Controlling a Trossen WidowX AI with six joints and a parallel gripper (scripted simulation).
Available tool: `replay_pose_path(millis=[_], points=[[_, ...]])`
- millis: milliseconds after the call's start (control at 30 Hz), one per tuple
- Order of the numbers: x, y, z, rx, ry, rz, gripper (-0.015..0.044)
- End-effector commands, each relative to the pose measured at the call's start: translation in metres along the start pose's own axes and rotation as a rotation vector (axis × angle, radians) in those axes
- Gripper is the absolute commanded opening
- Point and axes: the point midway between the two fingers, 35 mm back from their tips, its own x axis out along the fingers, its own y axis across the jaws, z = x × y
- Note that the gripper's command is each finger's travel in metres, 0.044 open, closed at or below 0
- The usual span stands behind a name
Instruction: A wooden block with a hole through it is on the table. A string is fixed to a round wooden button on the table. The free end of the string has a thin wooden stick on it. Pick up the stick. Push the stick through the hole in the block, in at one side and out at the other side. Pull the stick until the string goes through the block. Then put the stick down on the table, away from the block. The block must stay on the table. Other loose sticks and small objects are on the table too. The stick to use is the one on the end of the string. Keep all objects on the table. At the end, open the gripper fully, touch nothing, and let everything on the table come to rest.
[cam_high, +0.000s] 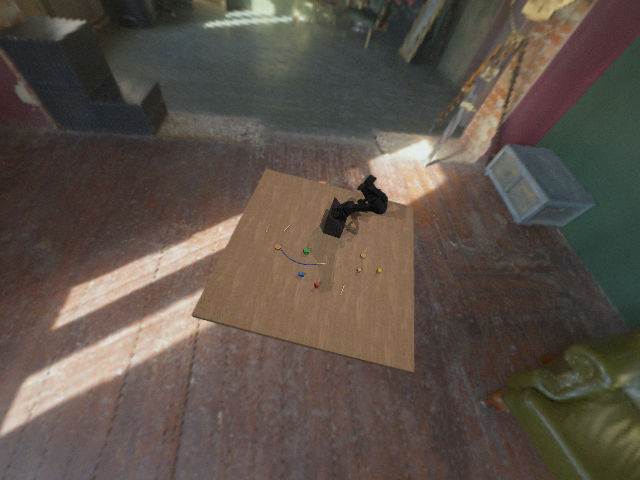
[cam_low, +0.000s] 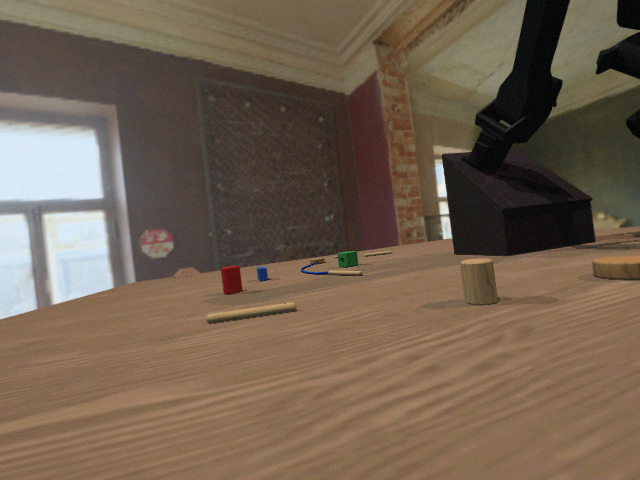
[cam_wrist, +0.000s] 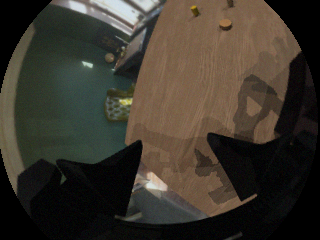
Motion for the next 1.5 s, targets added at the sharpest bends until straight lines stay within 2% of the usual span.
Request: replay_pose_path(millis=[0, 200, 833, 1200, 1467], points=[[0.0, 0.0, 0.0, 0.0, 0.0, 0.0, 0.0426], [0.013, -0.003, 0.005, -0.035, -0.036, -0.045, 0.044], [0.121, -0.045, 0.09, -0.275, -0.274, -0.477, 0.044], [0.161, -0.091, 0.181, -0.389, -0.359, -0.773, 0.044], [0.161, -0.142, 0.271, -0.456, -0.386, -1.036, 0.044]])
